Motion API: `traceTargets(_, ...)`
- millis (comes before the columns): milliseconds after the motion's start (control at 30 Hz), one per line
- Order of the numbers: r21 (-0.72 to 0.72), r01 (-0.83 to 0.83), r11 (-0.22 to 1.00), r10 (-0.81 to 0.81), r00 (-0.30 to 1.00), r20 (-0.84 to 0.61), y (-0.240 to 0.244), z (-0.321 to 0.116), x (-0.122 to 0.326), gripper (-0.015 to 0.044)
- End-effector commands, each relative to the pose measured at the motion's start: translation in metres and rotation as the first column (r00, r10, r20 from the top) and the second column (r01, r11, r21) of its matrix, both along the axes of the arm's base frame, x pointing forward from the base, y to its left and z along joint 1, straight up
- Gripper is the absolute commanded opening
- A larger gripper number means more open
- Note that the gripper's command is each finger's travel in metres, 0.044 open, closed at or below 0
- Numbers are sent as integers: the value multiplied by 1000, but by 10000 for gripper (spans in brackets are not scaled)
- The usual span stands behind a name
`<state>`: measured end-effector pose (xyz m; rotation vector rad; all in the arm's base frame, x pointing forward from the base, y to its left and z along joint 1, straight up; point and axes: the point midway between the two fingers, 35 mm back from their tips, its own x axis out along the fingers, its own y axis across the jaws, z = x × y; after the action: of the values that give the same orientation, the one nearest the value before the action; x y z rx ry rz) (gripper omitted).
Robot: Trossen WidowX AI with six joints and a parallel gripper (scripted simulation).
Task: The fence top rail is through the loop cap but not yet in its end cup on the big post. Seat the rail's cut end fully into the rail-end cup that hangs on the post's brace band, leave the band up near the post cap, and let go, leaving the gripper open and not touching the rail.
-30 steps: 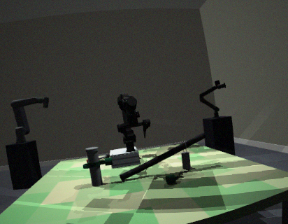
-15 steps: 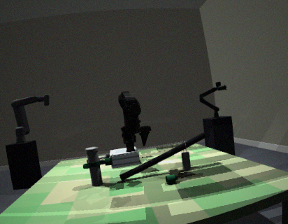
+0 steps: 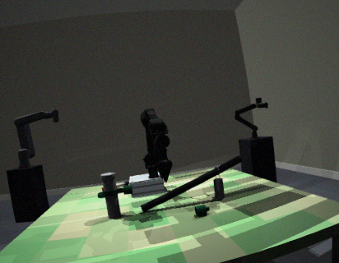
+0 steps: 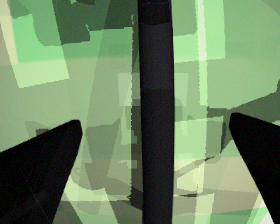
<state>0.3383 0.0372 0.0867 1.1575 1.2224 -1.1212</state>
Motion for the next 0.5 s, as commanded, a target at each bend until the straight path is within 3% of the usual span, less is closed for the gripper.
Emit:
traceTargets(0,0,20,1000,-20,1000,-5,0,-8,1,440)
traceTargets(100,0,20,1000,-20,1000,-5,0,-32,2,440)
traceTargets(467,0,20,1000,-20,1000,-5,0,-50,2,440)
